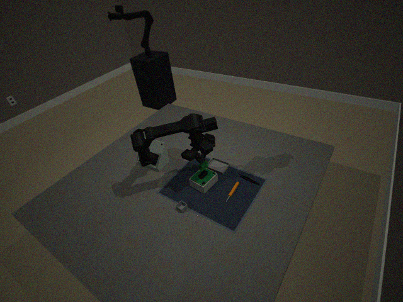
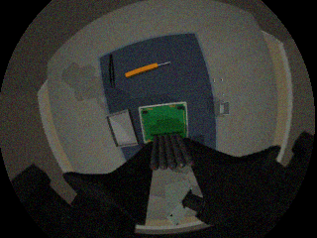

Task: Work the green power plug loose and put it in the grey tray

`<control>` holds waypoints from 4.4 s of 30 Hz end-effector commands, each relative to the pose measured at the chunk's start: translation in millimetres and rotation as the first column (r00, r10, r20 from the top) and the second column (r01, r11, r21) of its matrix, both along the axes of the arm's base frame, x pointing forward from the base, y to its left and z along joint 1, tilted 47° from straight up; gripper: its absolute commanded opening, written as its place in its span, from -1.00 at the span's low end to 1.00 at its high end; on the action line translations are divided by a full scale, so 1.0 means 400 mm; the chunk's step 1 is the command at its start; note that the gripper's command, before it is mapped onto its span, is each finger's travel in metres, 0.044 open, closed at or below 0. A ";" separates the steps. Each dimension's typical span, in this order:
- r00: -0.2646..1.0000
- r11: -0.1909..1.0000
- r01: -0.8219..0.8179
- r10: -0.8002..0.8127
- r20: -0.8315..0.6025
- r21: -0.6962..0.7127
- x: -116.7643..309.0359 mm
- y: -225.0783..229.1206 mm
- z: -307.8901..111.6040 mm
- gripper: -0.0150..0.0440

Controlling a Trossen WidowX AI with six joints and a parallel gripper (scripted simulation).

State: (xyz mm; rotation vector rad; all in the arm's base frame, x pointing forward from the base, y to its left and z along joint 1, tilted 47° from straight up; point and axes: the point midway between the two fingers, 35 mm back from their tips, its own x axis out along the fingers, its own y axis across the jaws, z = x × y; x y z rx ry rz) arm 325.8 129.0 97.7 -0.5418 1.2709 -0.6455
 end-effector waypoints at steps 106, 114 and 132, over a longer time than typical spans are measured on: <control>0.996 0.997 0.072 -0.072 -0.058 0.004 0.032 0.061 -0.430 -0.49; 0.996 0.997 0.072 -0.072 -0.057 0.003 0.033 0.037 -0.452 -0.49; 0.996 0.997 0.073 -0.072 -0.057 0.011 0.030 0.049 -0.444 0.04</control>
